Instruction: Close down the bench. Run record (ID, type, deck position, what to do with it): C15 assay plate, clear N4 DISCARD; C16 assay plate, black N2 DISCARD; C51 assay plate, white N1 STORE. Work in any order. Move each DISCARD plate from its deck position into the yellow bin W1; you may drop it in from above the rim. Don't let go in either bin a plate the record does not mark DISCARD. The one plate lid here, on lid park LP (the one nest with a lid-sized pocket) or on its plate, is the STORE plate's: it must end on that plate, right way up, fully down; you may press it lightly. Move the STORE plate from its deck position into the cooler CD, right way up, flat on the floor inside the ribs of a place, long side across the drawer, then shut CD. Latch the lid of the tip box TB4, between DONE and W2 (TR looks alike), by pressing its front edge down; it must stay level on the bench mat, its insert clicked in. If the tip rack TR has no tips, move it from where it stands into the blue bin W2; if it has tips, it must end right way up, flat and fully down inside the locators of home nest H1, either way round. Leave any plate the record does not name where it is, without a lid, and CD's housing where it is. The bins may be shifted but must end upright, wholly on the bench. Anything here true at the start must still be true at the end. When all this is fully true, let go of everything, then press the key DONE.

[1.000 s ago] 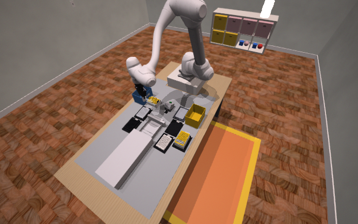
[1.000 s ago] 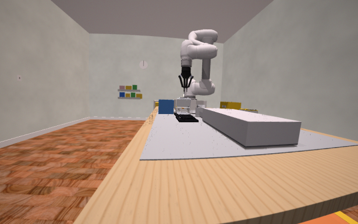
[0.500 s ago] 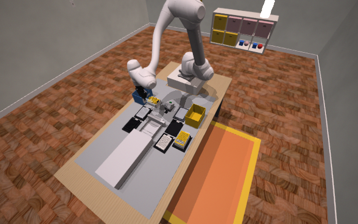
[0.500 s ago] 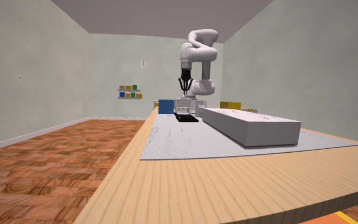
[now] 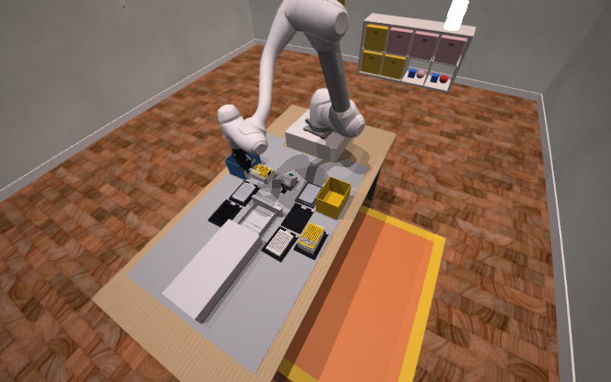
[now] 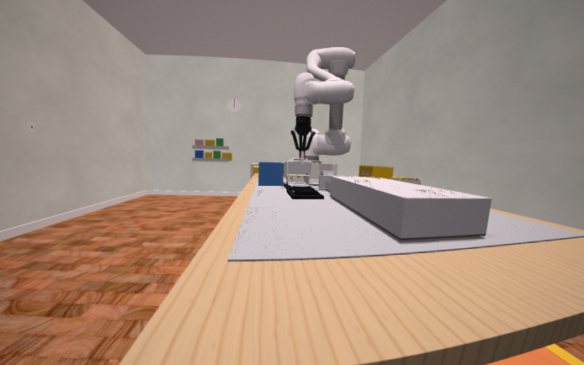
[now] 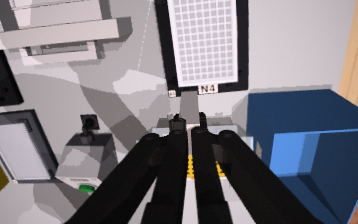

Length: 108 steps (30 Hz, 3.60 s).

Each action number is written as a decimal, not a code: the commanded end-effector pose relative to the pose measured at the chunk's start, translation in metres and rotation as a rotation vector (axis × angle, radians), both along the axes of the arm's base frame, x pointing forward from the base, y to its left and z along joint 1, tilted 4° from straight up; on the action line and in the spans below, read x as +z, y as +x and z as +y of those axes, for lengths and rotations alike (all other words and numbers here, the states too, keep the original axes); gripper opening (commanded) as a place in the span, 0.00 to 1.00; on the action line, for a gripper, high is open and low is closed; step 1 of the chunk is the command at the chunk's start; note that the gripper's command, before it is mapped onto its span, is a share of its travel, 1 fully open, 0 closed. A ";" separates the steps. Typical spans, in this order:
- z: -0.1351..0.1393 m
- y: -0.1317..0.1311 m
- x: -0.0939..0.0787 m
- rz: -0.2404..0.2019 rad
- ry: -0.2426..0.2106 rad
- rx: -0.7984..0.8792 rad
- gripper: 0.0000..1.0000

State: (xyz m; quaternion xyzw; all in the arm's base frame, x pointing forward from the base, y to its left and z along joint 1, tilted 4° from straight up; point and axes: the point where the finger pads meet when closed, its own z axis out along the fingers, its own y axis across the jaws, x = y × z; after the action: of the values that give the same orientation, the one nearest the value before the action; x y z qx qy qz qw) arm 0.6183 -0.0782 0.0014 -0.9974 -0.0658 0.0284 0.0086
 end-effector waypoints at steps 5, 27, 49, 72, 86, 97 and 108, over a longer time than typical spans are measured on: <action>-0.002 -0.002 -0.003 0.002 -0.001 0.000 0.00; -0.002 -0.002 -0.003 0.002 -0.001 0.000 0.00; -0.002 -0.002 -0.003 0.002 -0.001 0.000 0.00; -0.005 -0.023 0.001 0.002 -0.001 0.000 0.00; -0.007 -0.038 0.004 0.002 -0.001 0.000 0.00; -0.009 -0.053 0.007 0.002 -0.001 0.000 0.00; -0.011 -0.064 0.009 0.002 -0.001 0.000 0.00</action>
State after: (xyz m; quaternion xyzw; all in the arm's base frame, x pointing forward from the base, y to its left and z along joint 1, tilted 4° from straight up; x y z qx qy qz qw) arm 0.5592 -0.0860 0.0099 -0.9973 -0.0657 0.0305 0.0094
